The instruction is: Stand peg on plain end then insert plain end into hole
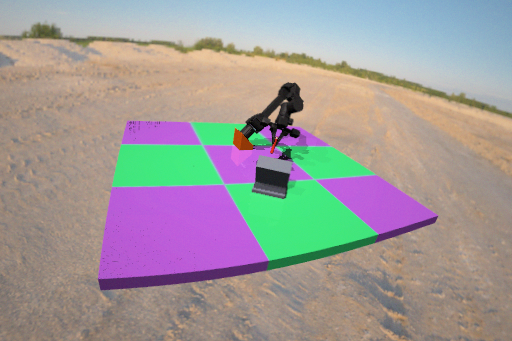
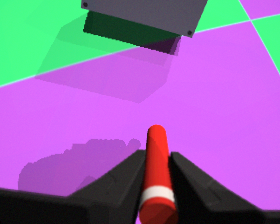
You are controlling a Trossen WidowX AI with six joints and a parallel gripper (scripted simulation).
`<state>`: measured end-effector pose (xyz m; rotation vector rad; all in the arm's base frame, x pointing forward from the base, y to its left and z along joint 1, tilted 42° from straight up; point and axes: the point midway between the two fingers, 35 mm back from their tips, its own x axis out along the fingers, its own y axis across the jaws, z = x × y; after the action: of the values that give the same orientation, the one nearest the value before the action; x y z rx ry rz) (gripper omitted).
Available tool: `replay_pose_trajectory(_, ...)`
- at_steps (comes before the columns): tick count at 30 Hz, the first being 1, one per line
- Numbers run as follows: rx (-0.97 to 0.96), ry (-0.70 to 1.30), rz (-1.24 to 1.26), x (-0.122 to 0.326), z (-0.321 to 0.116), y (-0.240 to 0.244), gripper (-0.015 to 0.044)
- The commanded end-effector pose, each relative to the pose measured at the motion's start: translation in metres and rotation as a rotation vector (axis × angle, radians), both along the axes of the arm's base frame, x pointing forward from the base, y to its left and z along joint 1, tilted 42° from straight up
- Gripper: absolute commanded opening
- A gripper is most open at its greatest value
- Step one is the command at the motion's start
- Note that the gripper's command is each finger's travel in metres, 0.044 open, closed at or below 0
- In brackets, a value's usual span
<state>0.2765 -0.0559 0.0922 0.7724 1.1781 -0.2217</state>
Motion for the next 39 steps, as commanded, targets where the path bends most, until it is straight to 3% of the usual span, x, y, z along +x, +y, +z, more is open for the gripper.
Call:
replay_pose_trajectory(1,-0.011,-0.004,-0.024,0.001,-0.004,-0.001,0.0000)
replay_pose_trajectory(39,-0.102,-0.205,-0.271,0.042,0.004,-0.025,0.0000)
